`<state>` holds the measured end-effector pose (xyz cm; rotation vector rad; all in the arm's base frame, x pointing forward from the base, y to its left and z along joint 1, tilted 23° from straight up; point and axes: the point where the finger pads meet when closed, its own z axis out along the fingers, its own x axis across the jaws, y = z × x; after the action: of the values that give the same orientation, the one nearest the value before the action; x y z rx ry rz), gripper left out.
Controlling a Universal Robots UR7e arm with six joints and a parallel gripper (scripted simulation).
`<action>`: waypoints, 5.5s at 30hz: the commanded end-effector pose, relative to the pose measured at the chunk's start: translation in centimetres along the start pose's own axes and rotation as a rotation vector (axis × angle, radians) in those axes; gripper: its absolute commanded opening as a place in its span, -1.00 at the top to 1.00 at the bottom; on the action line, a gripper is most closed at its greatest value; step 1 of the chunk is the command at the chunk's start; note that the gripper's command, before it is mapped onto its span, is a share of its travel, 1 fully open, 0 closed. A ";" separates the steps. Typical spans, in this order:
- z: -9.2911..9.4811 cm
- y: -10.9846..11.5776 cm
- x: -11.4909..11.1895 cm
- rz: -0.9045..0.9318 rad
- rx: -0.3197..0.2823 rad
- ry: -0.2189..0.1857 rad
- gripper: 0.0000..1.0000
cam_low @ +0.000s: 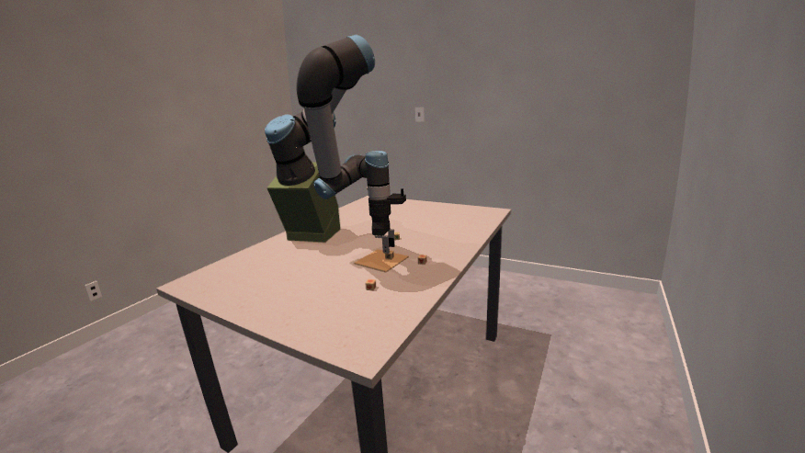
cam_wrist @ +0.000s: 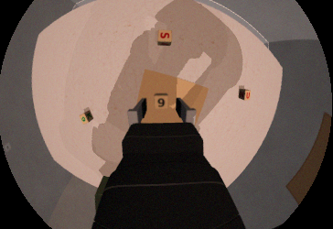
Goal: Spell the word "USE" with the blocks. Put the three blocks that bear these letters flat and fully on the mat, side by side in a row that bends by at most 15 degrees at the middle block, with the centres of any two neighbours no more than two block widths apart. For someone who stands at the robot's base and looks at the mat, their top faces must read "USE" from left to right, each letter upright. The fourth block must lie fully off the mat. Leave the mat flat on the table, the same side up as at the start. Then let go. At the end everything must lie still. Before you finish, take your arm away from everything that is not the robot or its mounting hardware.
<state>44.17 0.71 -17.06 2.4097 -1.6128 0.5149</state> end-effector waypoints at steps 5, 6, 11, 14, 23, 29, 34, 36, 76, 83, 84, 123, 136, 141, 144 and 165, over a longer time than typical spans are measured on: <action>0.0 0.0 0.0 0.000 0.001 0.000 -1.00; 0.0 0.0 0.0 0.000 0.001 0.000 -1.00; 0.1 0.0 0.0 0.000 0.001 0.000 -1.00; 0.3 0.0 0.0 0.000 0.001 0.000 -1.00; 1.6 0.0 0.0 0.000 0.001 0.000 -1.00; 2.7 0.0 0.0 0.000 0.001 0.000 -1.00; 3.1 0.0 0.0 0.000 0.001 0.000 -1.00; 3.2 0.0 0.0 0.000 0.001 0.000 -1.00; 3.2 0.0 0.0 0.000 0.001 0.000 -0.58; 3.2 0.0 0.0 0.000 0.001 0.000 -0.58; 3.2 0.0 0.0 0.000 0.001 0.000 -0.58; 3.2 0.0 0.0 0.000 0.001 0.000 0.01; 2.1 0.0 0.0 0.000 0.001 0.000 0.01; 1.2 0.0 0.0 0.000 0.001 0.000 0.01; 0.1 0.0 0.0 0.000 0.001 0.000 0.01; -6.4 0.0 0.0 0.000 0.001 0.000 0.01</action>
<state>43.27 2.54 -12.22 2.4098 -1.6128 0.5152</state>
